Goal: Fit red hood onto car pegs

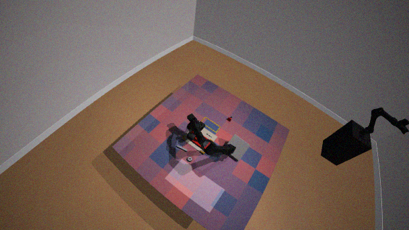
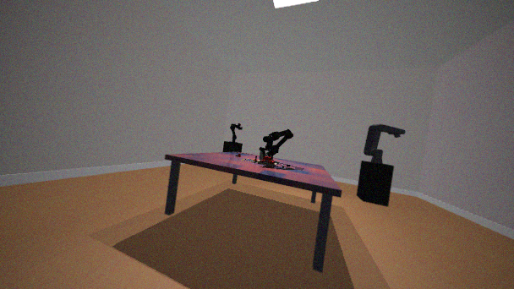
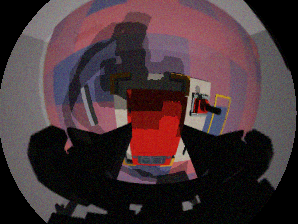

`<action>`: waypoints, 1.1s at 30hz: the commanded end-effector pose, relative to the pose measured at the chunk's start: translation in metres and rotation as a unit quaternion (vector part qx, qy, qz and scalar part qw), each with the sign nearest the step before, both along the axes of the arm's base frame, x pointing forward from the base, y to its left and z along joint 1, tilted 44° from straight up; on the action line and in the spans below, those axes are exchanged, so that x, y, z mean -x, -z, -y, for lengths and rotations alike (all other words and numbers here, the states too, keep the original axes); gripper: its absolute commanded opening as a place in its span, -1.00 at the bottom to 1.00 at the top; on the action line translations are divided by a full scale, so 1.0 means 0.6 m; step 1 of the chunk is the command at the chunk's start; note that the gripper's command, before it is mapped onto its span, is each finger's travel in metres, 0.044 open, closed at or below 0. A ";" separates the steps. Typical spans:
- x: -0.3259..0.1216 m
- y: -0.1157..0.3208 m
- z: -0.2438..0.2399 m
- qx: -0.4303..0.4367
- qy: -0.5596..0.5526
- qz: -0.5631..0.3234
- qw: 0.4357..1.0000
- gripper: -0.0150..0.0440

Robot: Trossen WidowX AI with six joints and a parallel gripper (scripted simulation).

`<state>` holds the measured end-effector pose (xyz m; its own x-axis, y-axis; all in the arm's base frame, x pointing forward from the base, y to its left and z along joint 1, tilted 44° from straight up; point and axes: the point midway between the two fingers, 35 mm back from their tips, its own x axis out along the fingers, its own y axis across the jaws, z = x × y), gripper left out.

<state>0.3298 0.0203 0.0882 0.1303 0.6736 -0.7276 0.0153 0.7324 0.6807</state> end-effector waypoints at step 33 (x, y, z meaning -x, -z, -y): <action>-0.001 0.016 -0.018 -0.003 -0.008 -0.006 1.000 -0.49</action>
